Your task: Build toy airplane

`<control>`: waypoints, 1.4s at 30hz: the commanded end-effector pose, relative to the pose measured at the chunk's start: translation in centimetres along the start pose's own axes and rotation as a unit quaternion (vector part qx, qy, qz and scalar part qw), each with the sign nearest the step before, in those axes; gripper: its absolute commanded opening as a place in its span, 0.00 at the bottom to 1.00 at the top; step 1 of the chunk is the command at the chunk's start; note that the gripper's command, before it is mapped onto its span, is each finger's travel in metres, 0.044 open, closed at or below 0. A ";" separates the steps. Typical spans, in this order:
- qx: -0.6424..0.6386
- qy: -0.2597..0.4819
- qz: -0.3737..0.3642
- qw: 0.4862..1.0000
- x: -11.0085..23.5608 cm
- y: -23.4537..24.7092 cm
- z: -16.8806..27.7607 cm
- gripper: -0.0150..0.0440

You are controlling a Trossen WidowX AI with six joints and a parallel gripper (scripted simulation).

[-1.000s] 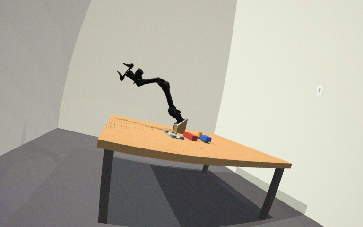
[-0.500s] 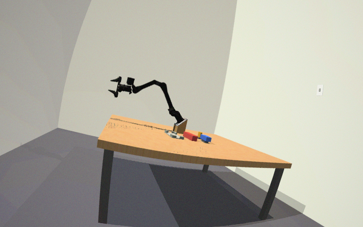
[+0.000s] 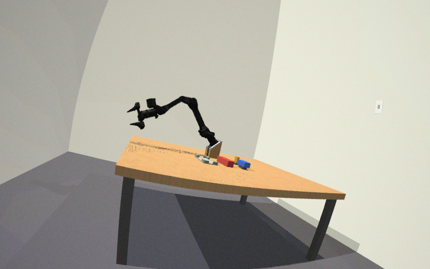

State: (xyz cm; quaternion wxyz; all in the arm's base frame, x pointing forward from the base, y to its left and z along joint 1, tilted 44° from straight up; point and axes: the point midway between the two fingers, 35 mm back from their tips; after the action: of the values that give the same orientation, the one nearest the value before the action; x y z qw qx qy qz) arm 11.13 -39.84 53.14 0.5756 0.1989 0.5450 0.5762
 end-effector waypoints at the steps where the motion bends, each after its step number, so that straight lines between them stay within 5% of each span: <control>1: 0.014 0.004 0.074 0.997 -0.4 -5.7 1.8 1.00; 12: 0.114 0.079 0.312 0.940 5.2 -22.4 11.0 1.00; 23: 0.312 0.217 0.481 0.790 18.0 -35.0 19.0 1.00; 31: 0.484 0.344 0.526 0.609 30.5 -40.0 21.8 1.00; 42: 0.728 0.507 0.411 0.211 48.4 -40.7 19.7 1.00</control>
State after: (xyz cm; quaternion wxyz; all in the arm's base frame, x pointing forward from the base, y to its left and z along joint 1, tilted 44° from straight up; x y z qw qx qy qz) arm 35.94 -2.52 7.12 -0.4778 0.4243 0.7495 0.1730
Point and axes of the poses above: the point midway between the two fingers, 35 mm back from their tips, its own x axis back along the fingers, its own y axis across the jaws, z = x × y, and after that the axes turned 8 degrees about -x, right-handed
